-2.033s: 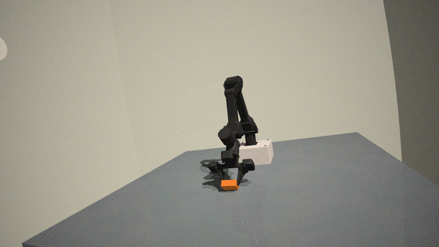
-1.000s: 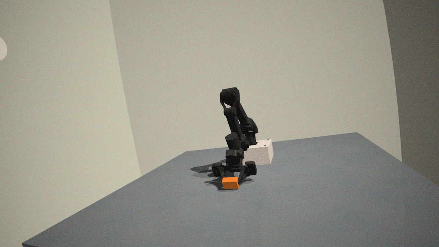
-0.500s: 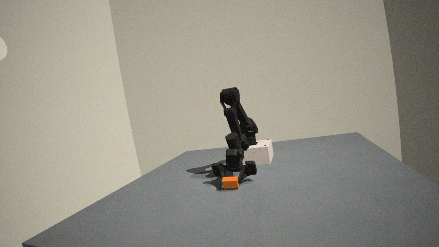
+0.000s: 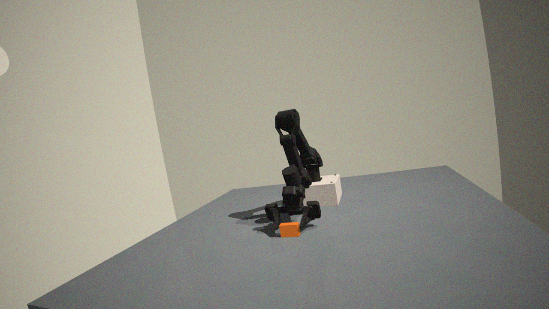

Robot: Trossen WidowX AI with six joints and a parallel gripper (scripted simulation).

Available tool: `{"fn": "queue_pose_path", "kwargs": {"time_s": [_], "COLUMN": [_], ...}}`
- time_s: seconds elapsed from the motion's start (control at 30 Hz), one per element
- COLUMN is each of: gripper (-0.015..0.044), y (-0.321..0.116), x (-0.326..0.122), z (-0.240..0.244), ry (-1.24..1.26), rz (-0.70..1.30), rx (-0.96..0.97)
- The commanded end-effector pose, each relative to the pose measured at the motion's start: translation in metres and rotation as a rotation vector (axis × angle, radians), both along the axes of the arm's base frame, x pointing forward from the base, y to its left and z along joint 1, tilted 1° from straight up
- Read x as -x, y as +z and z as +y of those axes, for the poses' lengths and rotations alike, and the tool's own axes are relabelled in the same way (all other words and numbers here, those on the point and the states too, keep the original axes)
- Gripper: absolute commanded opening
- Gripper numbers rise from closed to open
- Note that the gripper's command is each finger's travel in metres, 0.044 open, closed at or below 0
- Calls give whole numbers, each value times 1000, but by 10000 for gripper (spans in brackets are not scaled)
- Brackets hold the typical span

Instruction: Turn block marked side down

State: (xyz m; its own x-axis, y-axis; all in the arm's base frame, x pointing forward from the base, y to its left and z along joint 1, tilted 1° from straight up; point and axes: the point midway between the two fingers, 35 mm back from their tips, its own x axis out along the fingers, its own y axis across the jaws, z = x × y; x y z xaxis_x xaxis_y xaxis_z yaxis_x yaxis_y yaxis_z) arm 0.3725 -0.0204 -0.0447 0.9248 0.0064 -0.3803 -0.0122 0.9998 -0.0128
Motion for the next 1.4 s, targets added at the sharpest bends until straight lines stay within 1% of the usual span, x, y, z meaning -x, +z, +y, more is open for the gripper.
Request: {"fn": "queue_pose_path", "kwargs": {"time_s": [0.0,1.07,1.2,1.37], "gripper": [440,440,440,440], "y": [0,0,3,18], "x": [0,0,-8,-18], "z": [0,0,-1,-3], "ry": [1,1,9,23], "rz": [-2,0,57,207], "rx": [-5,-4,12,34]}}
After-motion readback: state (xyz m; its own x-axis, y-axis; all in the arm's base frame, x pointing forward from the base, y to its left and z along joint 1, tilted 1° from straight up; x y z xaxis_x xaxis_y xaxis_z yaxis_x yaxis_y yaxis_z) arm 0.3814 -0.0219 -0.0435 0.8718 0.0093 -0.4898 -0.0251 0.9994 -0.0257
